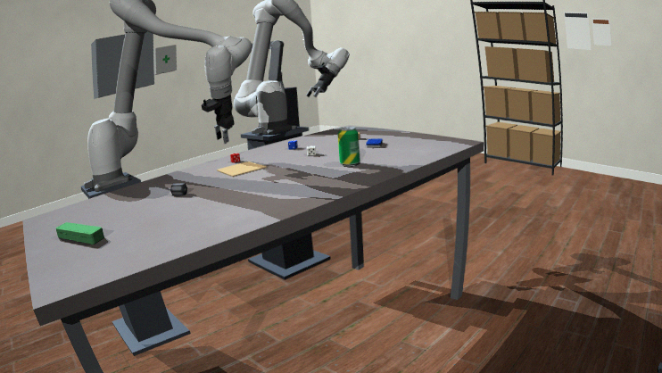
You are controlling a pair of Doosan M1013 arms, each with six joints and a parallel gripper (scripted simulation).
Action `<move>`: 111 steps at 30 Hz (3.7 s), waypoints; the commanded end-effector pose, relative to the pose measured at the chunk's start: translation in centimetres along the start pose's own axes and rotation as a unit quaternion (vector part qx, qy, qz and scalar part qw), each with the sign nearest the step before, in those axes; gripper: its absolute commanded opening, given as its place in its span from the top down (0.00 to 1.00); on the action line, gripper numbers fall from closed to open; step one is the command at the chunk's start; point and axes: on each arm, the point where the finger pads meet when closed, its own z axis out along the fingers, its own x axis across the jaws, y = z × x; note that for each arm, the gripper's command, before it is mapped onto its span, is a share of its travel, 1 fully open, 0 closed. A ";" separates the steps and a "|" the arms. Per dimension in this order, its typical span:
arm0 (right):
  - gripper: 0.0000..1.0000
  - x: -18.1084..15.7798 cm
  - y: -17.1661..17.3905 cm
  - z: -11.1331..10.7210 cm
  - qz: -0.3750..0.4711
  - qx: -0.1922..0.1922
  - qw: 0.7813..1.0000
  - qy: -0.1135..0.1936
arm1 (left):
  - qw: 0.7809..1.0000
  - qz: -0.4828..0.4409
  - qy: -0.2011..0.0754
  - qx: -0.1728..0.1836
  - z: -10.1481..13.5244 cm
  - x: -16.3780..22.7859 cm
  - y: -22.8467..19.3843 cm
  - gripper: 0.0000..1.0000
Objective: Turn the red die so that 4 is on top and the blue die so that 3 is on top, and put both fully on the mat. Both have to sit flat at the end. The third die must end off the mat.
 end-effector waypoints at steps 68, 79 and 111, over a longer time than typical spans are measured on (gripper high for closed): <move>0.00 -7.9 1.6 -4.9 -0.519 0.206 0.828 -0.050 | 1.000 0.000 0.000 -0.001 -0.1 0.0 0.0 0.00; 0.00 -8.1 1.7 -4.5 -0.683 0.212 0.699 -0.005 | 1.000 0.000 0.000 -0.001 -0.1 0.0 0.0 0.00; 0.00 -6.6 1.3 -3.0 -0.953 0.181 0.217 0.111 | 1.000 0.000 0.000 -0.001 -0.1 0.0 0.0 0.00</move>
